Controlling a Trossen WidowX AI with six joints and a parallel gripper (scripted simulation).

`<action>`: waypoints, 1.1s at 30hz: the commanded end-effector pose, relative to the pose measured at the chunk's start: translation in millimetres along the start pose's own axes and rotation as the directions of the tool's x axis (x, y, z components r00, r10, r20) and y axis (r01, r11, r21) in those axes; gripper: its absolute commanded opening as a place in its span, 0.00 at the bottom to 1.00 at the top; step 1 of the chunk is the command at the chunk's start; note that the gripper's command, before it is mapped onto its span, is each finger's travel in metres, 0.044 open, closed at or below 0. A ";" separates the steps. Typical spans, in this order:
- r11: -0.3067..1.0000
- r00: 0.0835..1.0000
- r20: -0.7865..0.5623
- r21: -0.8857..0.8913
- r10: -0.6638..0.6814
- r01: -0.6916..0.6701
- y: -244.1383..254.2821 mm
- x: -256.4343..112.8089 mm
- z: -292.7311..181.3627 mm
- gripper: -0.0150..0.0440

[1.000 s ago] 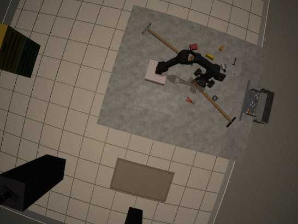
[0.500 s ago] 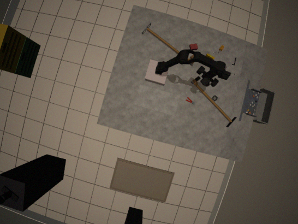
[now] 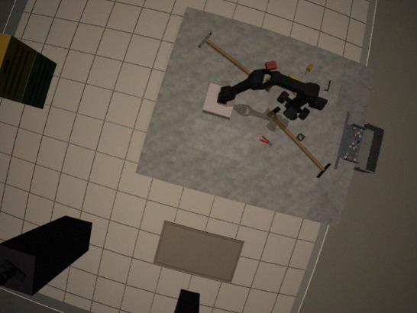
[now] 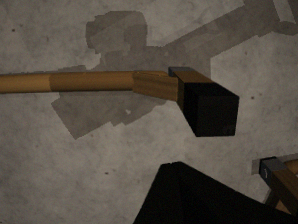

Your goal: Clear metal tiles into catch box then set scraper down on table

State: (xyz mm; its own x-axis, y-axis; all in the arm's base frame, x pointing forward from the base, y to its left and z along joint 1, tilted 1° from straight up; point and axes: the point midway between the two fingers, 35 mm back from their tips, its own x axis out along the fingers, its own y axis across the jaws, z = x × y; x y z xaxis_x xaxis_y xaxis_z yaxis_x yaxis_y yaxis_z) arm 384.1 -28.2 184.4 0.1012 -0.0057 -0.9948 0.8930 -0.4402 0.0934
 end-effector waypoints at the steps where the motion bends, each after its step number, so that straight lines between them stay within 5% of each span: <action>1: 0.998 1.000 -0.007 -0.062 0.007 -0.008 7.6 1.0 1.4 0.25; 33: 0.728 0.994 -0.027 -0.679 0.105 -0.095 74.5 14.2 29.8 0.25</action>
State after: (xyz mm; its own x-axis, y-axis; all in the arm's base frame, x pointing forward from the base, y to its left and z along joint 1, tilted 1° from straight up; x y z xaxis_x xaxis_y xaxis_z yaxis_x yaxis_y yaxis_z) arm 433.6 -83.4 176.6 0.1940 -0.0284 -0.9806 0.9540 0.2383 0.1819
